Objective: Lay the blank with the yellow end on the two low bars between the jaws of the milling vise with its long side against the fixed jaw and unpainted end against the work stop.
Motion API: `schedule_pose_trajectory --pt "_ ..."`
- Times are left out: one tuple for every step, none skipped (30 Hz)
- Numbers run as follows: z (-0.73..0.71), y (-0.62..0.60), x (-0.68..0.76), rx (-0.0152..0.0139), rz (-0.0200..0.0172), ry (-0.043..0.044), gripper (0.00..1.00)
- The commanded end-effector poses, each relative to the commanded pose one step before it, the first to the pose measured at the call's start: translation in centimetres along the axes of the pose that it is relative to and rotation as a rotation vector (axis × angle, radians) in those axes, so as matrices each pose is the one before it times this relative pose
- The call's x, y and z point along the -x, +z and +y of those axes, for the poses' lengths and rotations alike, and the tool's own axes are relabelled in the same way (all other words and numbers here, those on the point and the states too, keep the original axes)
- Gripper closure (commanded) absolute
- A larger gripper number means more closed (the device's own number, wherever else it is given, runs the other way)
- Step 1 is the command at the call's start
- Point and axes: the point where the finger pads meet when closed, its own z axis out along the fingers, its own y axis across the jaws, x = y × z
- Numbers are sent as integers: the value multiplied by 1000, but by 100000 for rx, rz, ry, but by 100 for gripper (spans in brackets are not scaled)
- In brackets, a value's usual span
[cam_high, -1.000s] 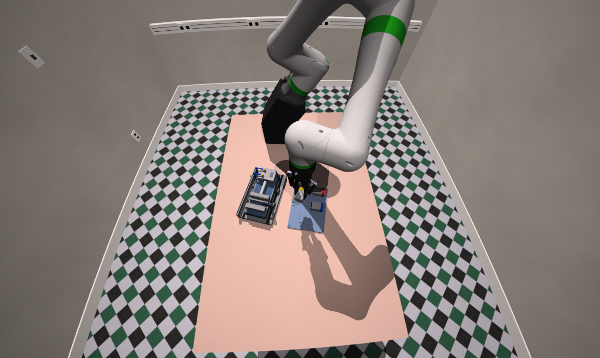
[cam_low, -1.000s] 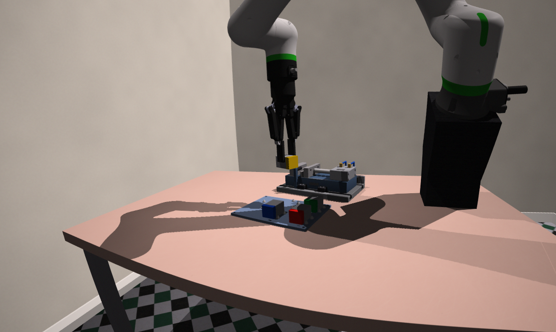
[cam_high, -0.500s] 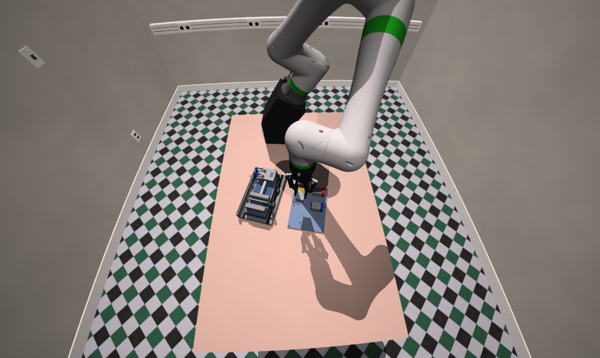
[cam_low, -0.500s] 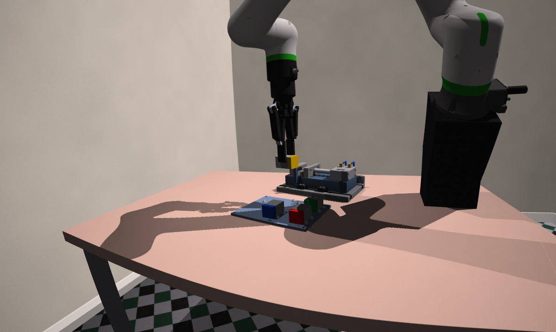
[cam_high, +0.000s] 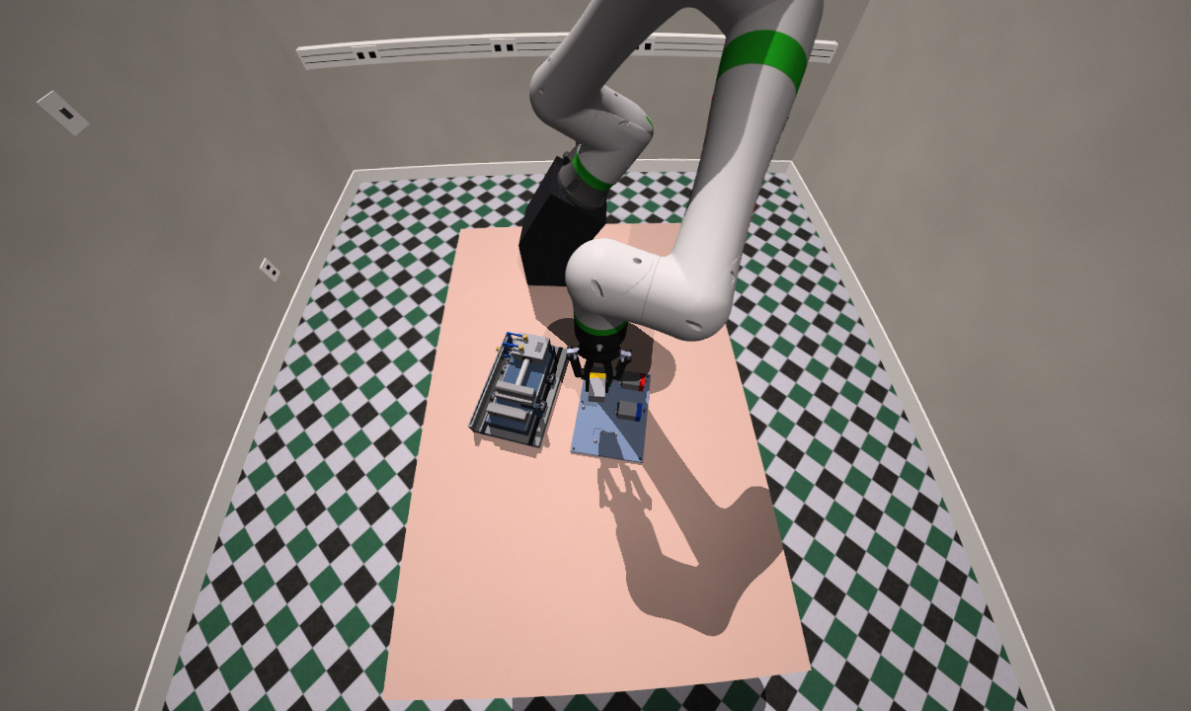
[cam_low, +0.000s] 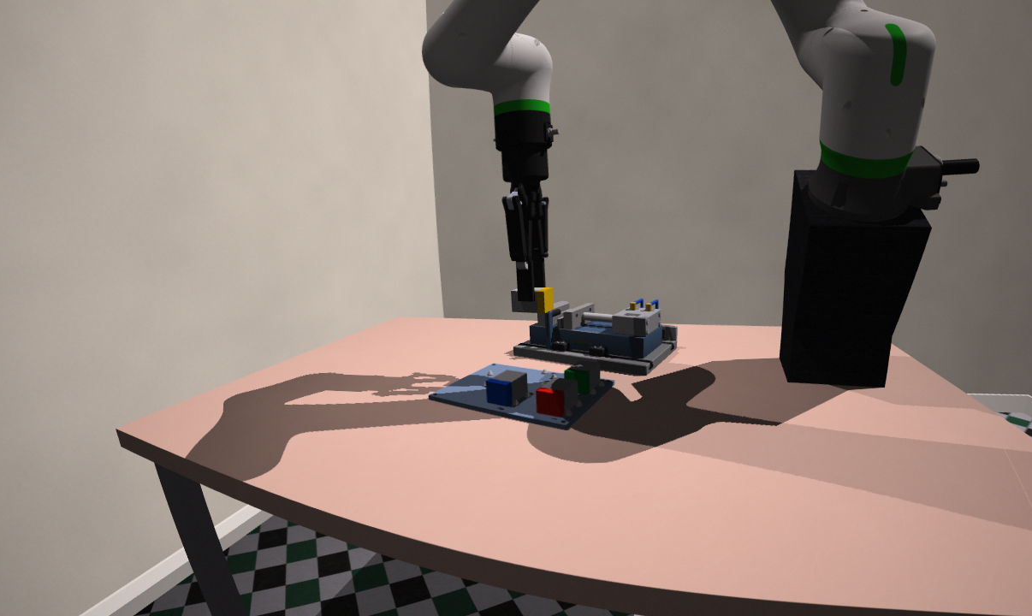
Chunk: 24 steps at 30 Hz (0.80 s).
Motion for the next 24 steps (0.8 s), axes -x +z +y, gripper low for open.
schedule_pose_trajectory --pt "16 -86 -69 32 166 -1571 90" --pt "0 0 0 -15 6 -1533 90" --pt "0 0 0 -15 6 -1533 90" --pt "0 0 0 -15 6 -1533 90" --pt "0 0 0 -15 6 -1533 90" --pt "0 0 0 -15 6 -1533 90" --pt "0 0 0 -15 6 -1533 90" --pt "0 0 0 -15 6 -1533 90" --pt "0 0 0 -15 6 -1533 90" --pt "0 0 0 -15 6 -1533 90" --pt "0 0 0 -15 6 -1533 90" --pt "0 0 0 -15 6 -1533 90" --pt "0 0 0 -15 6 -1533 90" --pt "0 0 0 -15 6 -1533 90" --pt "0 0 0 -15 6 -1533 90" --pt "0 0 0 0 0 0 90" --pt "0 0 0 0 0 0 90" --pt "-1 -5 -8 142 -47 184 90" --pt "0 0 1 -20 8 -1048 90" --pt "0 0 1 -20 8 -1048 90" --pt "0 0 1 -20 8 -1048 90" --pt "0 0 1 -20 8 -1048 90" --pt "0 0 1 -20 8 -1048 90" --pt "0 0 1 -20 8 -1048 90"
